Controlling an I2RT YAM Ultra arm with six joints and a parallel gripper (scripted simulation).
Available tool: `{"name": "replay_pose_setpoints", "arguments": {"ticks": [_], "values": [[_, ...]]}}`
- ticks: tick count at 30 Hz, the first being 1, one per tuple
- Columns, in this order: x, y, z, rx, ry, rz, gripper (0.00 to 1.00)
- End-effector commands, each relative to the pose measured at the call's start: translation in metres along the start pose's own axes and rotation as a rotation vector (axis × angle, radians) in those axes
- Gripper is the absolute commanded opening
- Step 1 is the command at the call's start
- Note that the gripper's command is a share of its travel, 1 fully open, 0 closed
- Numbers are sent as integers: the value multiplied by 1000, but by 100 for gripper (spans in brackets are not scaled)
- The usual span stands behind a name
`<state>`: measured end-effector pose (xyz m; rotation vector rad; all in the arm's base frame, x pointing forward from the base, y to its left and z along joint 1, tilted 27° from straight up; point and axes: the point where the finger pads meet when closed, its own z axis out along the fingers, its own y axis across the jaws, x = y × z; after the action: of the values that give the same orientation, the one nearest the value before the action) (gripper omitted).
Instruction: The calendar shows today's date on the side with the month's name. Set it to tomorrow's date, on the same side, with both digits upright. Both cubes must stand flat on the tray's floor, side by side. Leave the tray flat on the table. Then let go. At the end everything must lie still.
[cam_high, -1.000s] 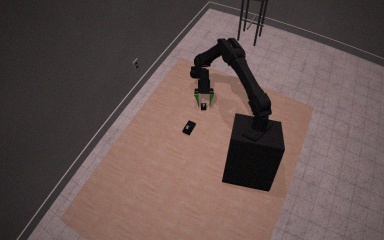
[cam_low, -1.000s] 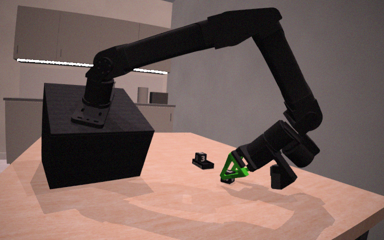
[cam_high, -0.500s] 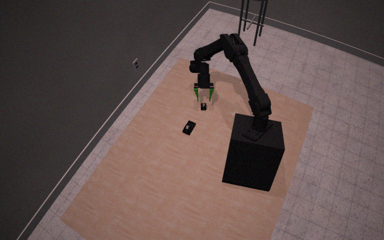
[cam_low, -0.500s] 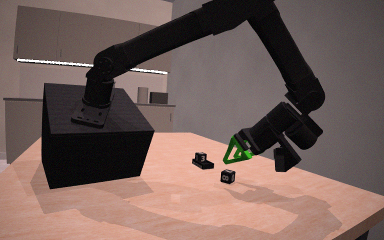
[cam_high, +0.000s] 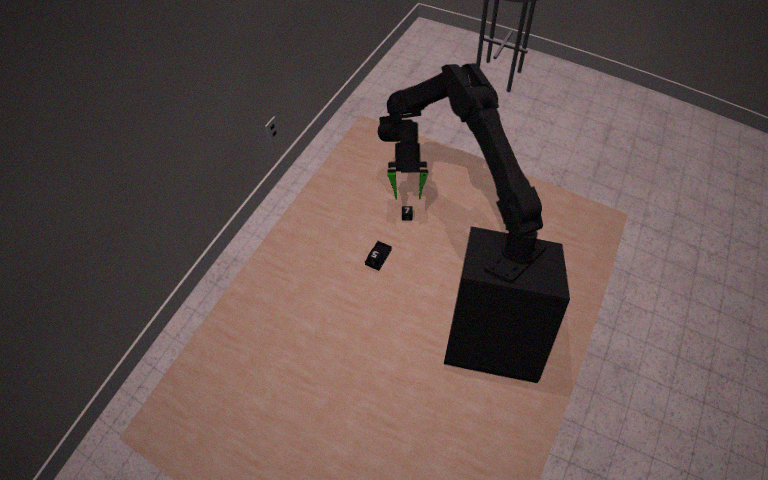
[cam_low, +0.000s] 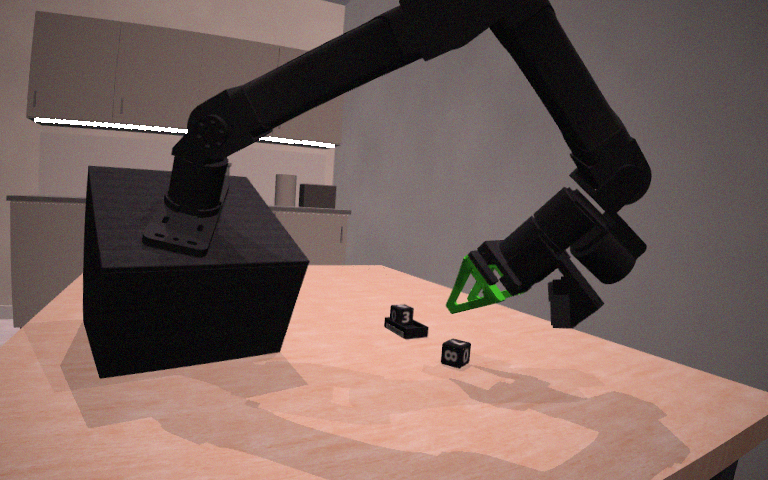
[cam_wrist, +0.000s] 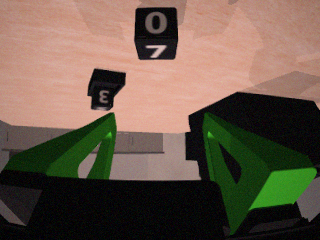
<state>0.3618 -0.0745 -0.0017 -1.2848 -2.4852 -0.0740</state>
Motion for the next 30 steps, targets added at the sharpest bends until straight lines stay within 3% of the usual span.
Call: {"name": "replay_pose_setpoints", "arguments": {"ticks": [1, 5, 15, 24, 30], "values": [[3, 4, -7, -11, -20, -10, 64], [3, 4, -7, -9, -43, -11, 64], [5, 4, -7, -12, -257, -9, 64], [6, 4, -7, -12, -287, -9, 64], [6, 4, -5, -9, -435, -10, 64]]}}
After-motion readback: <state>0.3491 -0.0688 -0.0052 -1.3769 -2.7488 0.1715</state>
